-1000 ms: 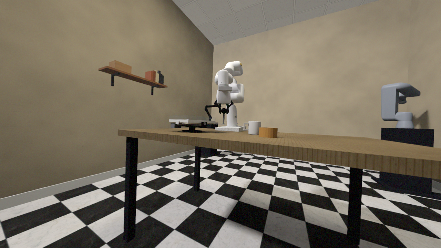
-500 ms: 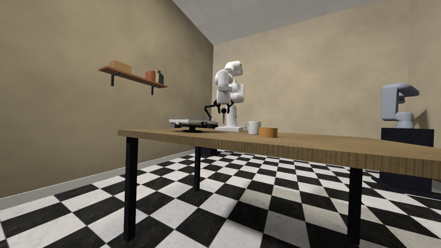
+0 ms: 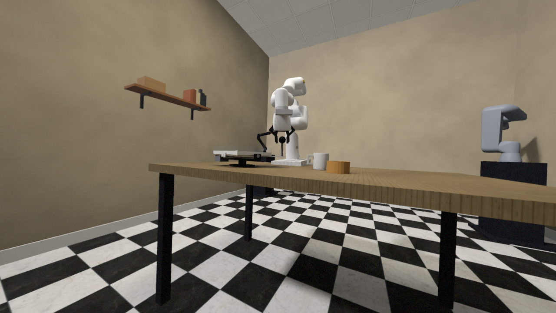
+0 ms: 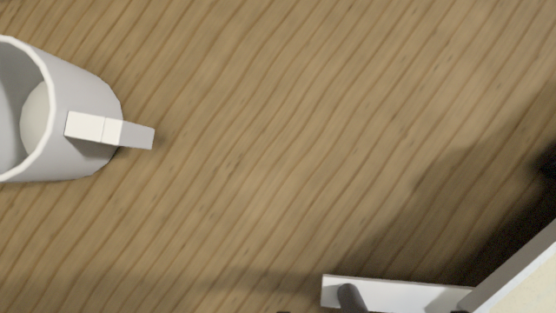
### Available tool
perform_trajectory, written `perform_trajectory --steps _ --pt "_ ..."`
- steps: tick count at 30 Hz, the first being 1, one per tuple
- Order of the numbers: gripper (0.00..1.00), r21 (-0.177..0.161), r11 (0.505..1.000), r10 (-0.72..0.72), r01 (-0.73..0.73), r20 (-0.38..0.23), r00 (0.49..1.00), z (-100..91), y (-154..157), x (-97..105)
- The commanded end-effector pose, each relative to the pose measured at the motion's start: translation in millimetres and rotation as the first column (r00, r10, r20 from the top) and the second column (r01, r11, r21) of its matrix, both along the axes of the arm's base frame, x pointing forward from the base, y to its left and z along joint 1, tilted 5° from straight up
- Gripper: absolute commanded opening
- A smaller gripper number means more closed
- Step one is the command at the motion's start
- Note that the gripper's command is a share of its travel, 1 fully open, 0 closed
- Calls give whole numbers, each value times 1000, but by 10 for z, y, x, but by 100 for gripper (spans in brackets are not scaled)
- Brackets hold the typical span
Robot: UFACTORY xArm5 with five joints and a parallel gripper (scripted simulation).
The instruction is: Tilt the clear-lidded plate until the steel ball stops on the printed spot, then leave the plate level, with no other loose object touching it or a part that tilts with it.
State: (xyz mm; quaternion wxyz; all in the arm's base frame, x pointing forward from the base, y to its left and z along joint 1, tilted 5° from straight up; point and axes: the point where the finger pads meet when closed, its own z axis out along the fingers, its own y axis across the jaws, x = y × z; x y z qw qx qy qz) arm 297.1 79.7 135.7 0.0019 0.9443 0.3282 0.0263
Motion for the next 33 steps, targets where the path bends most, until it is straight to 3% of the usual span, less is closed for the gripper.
perform_trajectory --steps 1,16,33 --pt "62 1 1000 0 0 3 1000 11 3 11" --pt "62 1 1000 0 0 3 1000 52 5 8" --pt "62 1 1000 0 0 3 1000 262 12 -7"
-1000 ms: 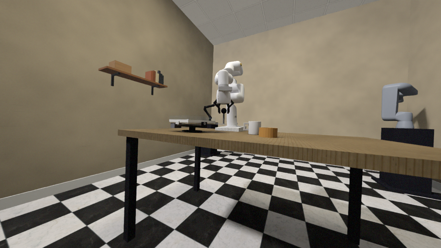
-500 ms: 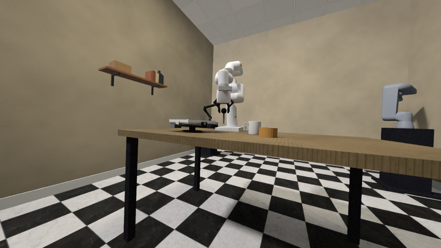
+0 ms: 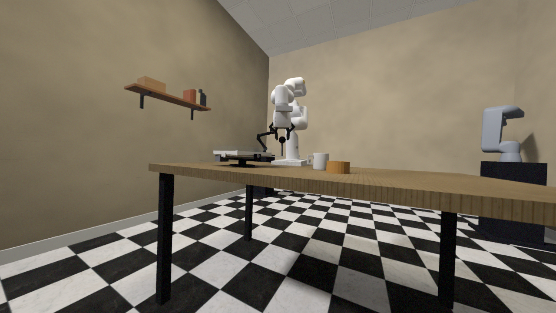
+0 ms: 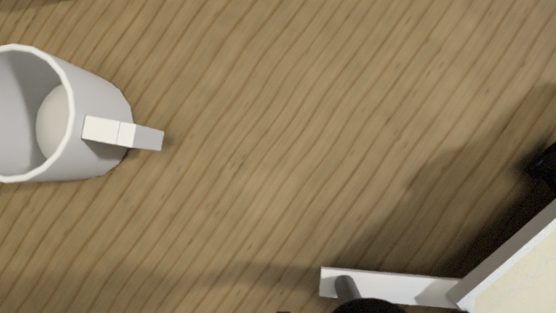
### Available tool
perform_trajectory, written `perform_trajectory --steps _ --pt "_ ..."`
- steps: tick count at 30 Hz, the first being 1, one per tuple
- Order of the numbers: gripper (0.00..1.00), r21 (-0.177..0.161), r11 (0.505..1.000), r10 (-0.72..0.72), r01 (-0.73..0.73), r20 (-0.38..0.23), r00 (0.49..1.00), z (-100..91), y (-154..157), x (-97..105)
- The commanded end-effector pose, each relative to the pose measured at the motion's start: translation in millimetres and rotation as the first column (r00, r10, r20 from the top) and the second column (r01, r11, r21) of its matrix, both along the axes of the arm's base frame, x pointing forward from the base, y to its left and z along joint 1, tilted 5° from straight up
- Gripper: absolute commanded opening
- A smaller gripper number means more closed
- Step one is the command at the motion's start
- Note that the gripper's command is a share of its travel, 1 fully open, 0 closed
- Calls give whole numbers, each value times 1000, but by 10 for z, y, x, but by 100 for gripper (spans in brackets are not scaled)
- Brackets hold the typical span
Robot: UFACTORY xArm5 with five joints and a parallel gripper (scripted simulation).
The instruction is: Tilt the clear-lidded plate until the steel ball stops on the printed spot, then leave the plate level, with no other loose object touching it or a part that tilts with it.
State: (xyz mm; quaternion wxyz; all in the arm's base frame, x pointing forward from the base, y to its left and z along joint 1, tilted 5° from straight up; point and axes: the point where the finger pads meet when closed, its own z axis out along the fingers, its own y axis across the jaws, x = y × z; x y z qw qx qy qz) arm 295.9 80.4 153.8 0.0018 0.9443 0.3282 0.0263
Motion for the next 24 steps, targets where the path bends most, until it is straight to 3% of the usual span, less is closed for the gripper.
perform_trajectory --steps 1,24 --pt "62 1 1000 0 0 3 1000 99 6 3" --pt "62 1 1000 0 0 3 1000 402 16 -19"
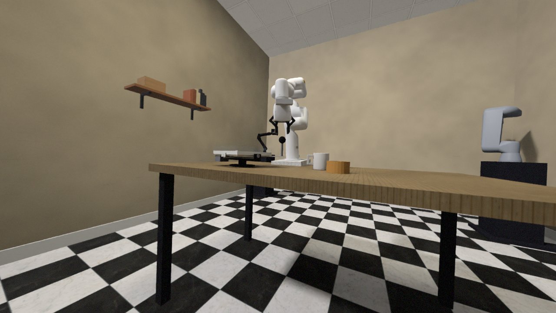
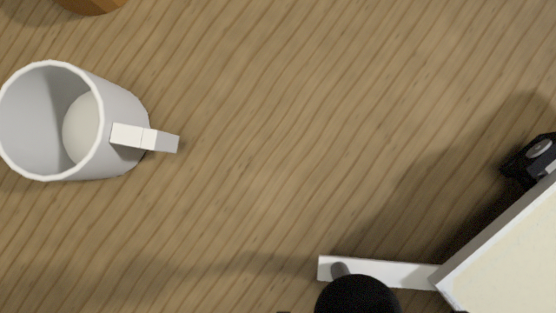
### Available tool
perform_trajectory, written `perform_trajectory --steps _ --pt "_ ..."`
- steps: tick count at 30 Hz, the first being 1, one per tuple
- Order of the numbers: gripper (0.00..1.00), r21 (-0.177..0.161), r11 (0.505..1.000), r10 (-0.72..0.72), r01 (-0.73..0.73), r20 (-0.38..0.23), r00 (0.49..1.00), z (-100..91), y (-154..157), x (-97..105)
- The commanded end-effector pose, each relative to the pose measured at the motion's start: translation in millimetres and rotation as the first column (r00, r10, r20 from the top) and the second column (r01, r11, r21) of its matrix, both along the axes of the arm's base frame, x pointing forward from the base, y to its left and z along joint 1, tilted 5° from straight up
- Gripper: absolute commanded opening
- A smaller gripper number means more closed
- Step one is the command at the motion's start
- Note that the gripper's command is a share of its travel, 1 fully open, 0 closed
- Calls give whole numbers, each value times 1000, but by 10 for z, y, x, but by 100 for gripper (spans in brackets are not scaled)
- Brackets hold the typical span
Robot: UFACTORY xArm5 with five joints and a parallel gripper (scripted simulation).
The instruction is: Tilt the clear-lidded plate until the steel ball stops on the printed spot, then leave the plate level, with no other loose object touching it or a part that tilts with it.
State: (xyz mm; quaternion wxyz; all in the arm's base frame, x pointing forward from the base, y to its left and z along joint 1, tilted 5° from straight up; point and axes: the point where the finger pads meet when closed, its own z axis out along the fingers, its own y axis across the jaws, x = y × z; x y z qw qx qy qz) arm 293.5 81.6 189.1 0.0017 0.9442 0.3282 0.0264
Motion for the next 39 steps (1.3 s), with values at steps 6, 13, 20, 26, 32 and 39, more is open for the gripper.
perform_trajectory --steps 6,13,20,26,32,39 --pt "62 1 1000 0 0 3 1000 66 4 4" --pt "100 1 1000 0 0 3 1000 71 4 3" --pt "100 1 1000 0 0 3 1000 71 4 3" --pt "100 1 1000 0 0 3 1000 71 4 3" --pt "100 1 1000 0 0 3 1000 71 4 3" --pt "100 1 1000 0 0 3 1000 71 4 3"
